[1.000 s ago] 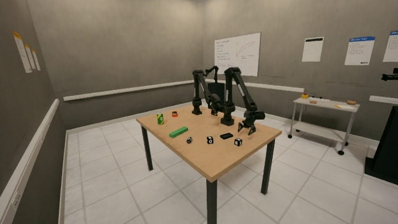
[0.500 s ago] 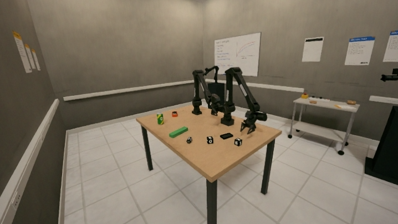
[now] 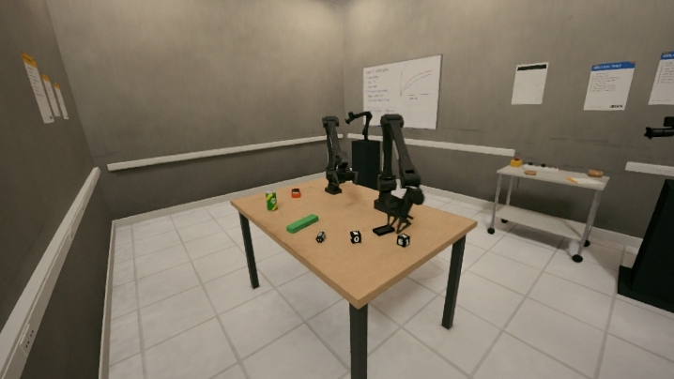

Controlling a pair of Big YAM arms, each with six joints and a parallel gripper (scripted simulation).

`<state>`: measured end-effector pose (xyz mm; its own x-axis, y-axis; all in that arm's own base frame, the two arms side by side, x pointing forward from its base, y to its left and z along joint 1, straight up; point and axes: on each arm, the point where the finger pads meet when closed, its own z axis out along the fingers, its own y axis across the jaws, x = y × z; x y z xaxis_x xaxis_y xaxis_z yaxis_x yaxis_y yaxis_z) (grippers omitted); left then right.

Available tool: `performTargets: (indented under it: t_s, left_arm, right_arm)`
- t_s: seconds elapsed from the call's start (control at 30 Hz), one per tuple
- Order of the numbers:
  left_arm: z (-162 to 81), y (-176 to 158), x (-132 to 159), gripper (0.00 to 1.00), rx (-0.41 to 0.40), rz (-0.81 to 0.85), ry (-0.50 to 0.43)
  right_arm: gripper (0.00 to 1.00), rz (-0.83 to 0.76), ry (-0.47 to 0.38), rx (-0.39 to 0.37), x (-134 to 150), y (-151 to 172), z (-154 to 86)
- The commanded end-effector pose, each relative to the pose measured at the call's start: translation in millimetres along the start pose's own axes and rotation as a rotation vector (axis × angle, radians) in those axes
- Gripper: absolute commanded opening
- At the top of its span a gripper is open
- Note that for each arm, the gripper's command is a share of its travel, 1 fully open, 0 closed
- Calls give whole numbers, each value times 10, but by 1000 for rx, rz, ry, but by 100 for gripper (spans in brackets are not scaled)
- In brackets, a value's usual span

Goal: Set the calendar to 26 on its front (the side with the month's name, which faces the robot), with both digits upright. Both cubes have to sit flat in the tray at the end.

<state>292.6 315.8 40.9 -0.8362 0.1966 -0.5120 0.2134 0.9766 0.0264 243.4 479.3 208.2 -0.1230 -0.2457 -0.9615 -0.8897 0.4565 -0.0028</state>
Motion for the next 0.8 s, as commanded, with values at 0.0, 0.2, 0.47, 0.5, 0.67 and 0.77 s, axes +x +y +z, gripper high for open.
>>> performTargets:
  t_s: [0.0, 0.2, 0.47, 0.5, 0.67, 0.77]
  left_arm:
    - [161, -38, -242, 69, 68, -54, 58]
    - [365, -312, -559, 69, 98, 12, 237]
    - [598, -777, -954, 69, 101, 159, 451]
    - [629, -831, -993, 69, 102, 174, 463]
    - [706, -976, -1102, 69, 102, 221, 499]
    - [746, -1059, -1164, 69, 99, 252, 520]
  right_arm:
    - [100, 7, 15, 3, 30, -44, -126]
    - [100, 8, 25, 6, 88, -62, -161]
    - [100, 9, -2, 8, -66, -72, -145]
    - [100, 9, -2, 8, -66, -73, -145]
    - [100, 9, -2, 8, -66, -73, -145]
    - [100, 9, -2, 8, -66, -73, -145]
